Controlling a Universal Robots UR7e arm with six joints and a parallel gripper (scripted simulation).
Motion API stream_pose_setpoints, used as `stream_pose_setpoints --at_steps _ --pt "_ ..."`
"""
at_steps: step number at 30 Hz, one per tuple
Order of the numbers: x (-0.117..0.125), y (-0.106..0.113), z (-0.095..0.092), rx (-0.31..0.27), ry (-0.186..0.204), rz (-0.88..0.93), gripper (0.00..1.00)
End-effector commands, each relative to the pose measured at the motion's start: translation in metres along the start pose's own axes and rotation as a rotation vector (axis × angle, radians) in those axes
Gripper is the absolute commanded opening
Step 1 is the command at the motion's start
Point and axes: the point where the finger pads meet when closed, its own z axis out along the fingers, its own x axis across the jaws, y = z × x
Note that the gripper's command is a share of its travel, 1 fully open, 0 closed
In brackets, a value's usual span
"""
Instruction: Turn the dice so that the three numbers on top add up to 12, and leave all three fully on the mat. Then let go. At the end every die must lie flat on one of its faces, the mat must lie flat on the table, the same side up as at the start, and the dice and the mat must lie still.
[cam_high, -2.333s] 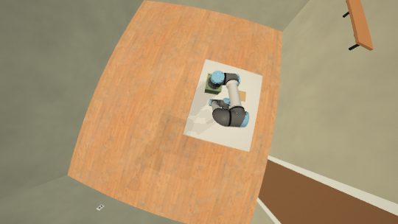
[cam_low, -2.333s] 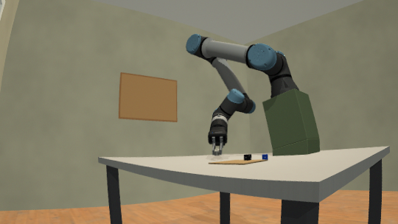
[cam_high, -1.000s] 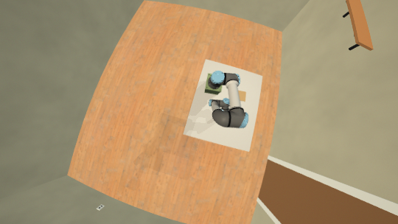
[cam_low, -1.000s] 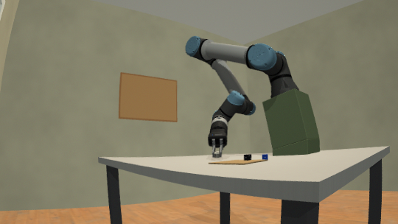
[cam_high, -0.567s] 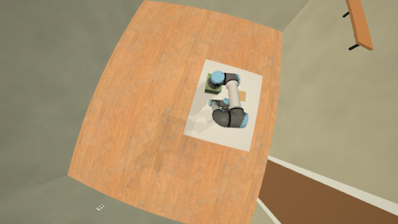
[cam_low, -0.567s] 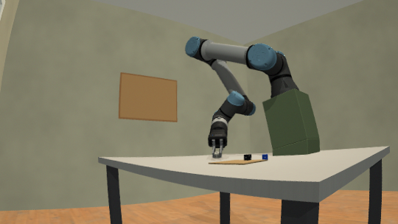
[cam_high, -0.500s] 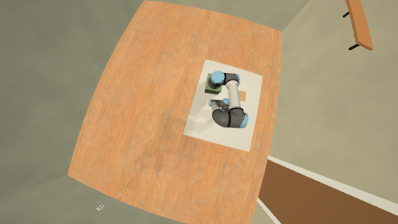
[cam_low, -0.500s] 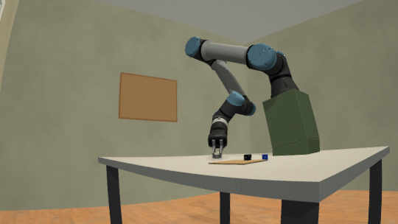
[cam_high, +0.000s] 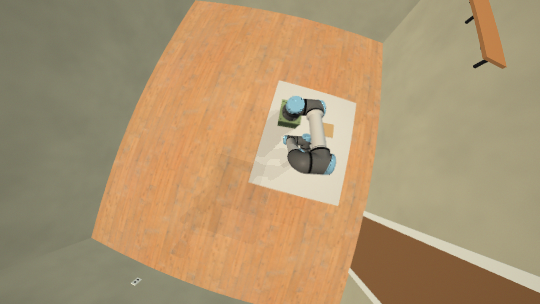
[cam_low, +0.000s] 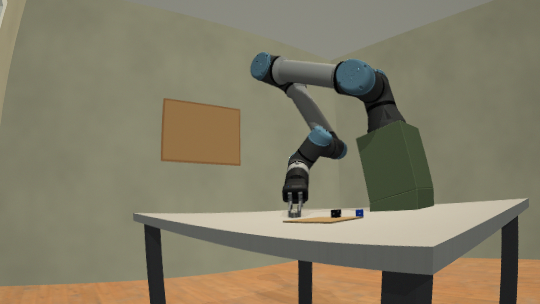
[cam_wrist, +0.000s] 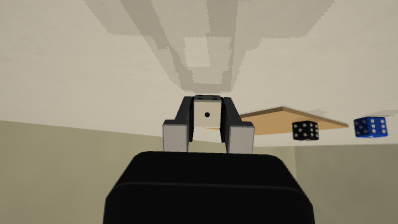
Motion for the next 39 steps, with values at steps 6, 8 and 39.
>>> stream_pose_setpoints --at_steps 6,8,39 --pt "-0.0003 -0.0008 0.0004 0.000 0.000 -0.001 0.40" --pt "-0.0003 -0.0008 0.0004 0.000 0.000 -0.001 0.40" --pt "-0.0003 -0.0008 0.0004 0.000 0.000 -0.001 0.46"
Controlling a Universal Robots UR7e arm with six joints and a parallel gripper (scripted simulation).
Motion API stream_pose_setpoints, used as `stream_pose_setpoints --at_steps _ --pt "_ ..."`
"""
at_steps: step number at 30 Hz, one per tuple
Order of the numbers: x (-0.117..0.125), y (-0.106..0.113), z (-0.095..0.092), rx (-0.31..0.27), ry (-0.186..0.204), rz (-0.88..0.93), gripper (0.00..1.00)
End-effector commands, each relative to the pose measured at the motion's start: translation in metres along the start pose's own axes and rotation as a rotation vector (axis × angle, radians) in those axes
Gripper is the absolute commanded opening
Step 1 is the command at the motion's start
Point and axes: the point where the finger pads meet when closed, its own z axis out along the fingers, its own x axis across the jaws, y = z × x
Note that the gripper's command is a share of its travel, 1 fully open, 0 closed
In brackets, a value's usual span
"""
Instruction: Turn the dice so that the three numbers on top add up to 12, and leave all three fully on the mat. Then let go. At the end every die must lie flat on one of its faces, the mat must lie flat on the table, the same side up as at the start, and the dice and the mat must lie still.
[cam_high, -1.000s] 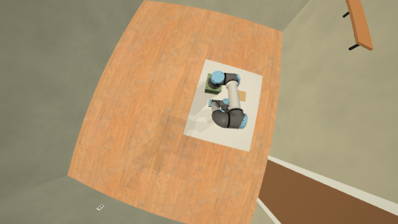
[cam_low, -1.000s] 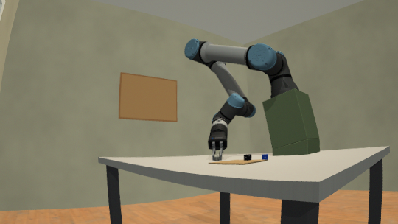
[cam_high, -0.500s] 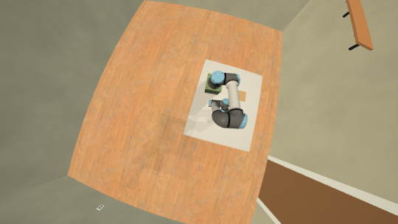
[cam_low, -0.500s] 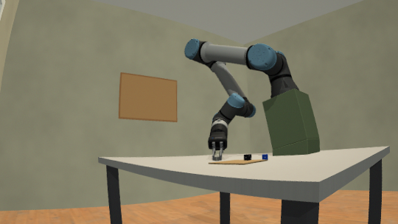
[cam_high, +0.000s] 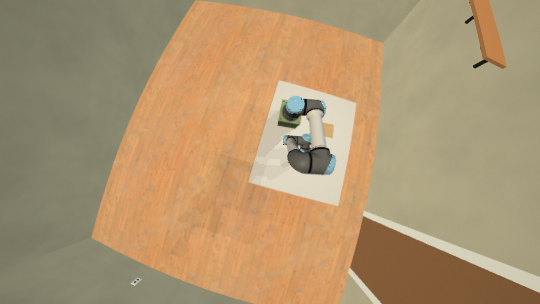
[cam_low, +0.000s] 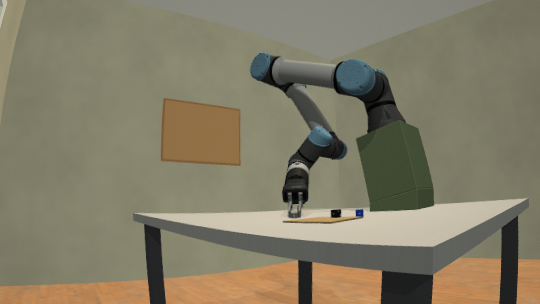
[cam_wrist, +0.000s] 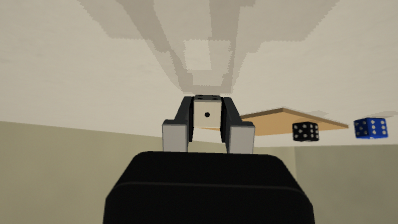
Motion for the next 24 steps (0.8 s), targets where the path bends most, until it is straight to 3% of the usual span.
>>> stream_pose_setpoints --at_steps 1,5,6,8,12,24 --pt "-0.0002 0.0002 -0.0001 0.000 0.000 -0.001 0.52" --pt "-0.0002 0.0002 -0.0001 0.000 0.000 -0.001 0.52" --pt "-0.0002 0.0002 -0.0001 0.000 0.000 -0.001 0.58" --pt "-0.0002 0.0002 -0.0001 0.000 0.000 -0.001 0.58" --pt "-0.0002 0.0002 -0.0001 0.000 0.000 -0.001 0.70" --pt "-0.0002 0.0002 -0.0001 0.000 0.000 -0.001 0.70"
